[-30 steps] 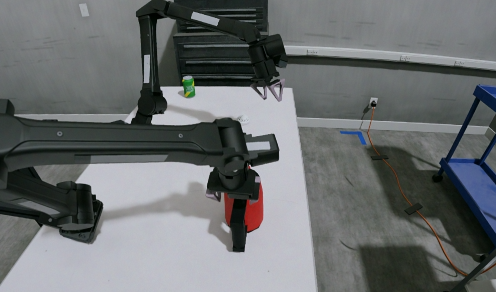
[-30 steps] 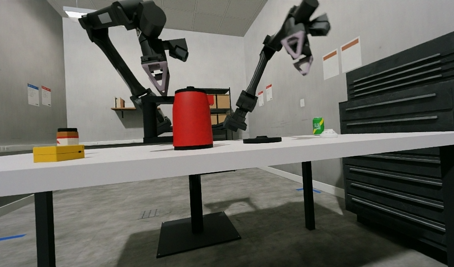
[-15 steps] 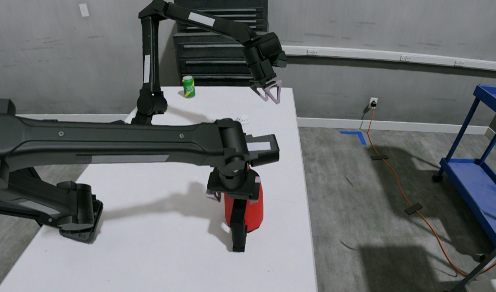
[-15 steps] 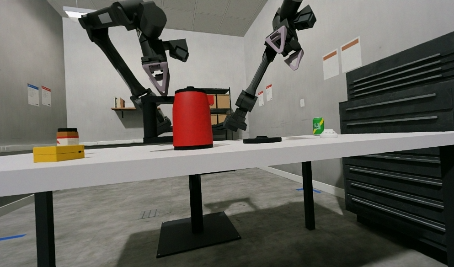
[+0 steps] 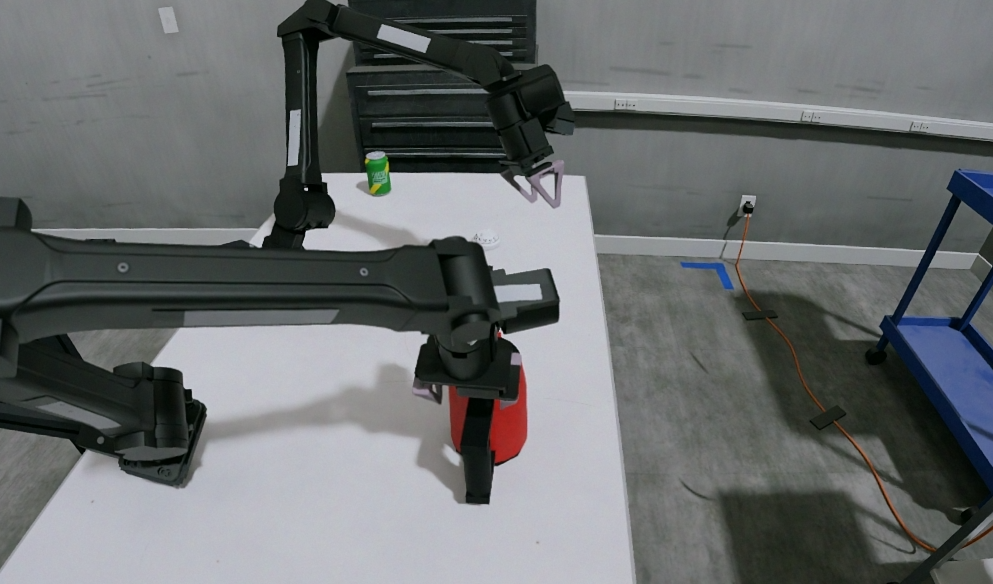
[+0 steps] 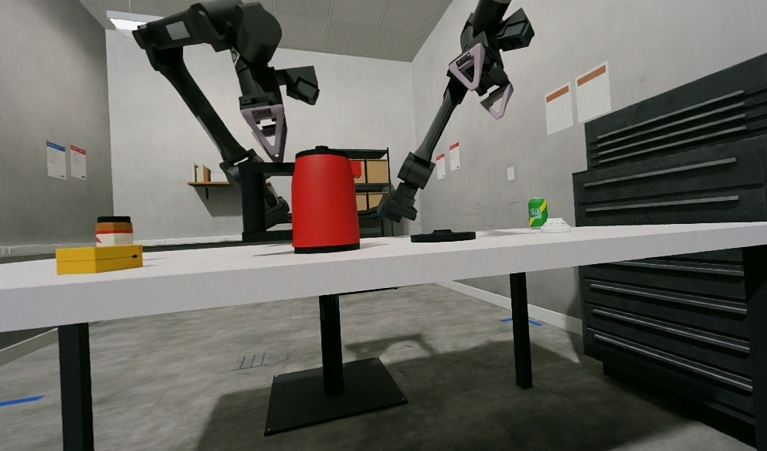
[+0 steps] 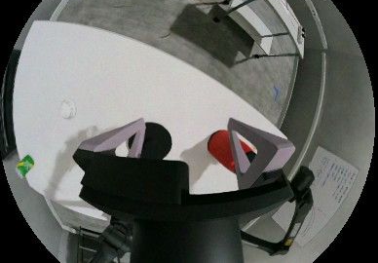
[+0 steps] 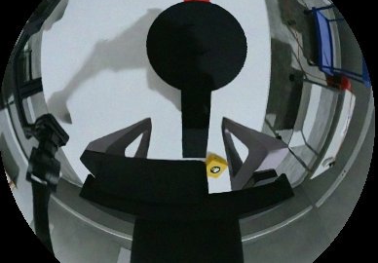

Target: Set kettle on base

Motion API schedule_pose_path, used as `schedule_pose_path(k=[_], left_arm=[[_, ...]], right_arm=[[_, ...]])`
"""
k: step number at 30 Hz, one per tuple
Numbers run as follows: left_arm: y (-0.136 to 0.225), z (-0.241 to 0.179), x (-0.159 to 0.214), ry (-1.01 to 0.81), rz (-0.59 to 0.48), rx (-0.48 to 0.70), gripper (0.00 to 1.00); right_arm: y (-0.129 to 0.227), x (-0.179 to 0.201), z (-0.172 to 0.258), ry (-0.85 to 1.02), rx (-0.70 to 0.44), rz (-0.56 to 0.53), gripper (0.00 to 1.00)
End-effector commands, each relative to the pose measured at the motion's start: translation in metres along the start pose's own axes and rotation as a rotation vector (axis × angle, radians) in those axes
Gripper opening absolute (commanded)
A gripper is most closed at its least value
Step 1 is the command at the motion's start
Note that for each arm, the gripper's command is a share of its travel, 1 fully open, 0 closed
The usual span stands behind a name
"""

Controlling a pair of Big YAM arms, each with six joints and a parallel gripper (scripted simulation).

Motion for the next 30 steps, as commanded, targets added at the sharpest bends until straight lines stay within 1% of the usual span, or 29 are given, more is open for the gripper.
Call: schedule_pose_path(k=[1,6,8,22,25,30], left_arm=[[0.013,-0.003,-0.016,0.008,-0.043,0.025,1.00],[0.013,-0.003,-0.016,0.008,-0.043,0.025,1.00],[0.013,-0.003,-0.016,0.008,-0.043,0.025,1.00],[0.013,-0.003,-0.016,0.008,-0.043,0.025,1.00],[0.013,-0.003,-0.016,0.008,-0.043,0.025,1.00],[0.013,-0.003,-0.016,0.008,-0.043,0.025,1.00]], right_arm=[[0.003,-0.005,-0.033,-0.009,0.040,-0.021,0.83],[-0.002,-0.006,-0.036,-0.009,0.041,-0.020,0.83],[-0.012,-0.005,-0.027,-0.002,0.021,-0.013,0.83],[-0.031,-0.005,-0.026,-0.002,0.019,-0.012,0.83],[-0.040,-0.004,-0.020,0.004,0.006,-0.007,0.83],[-0.042,0.001,-0.008,0.000,0.014,-0.010,0.83]])
Point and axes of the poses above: on each arm, the point where the finger pads meet when closed, its own y axis back along the fingers, its own z axis across the jaws, x = y × z, the point moved 2 cm from there along y, back along the fingers, and after that the axes turned 2 degrees about -y, right-handed, at the moved point
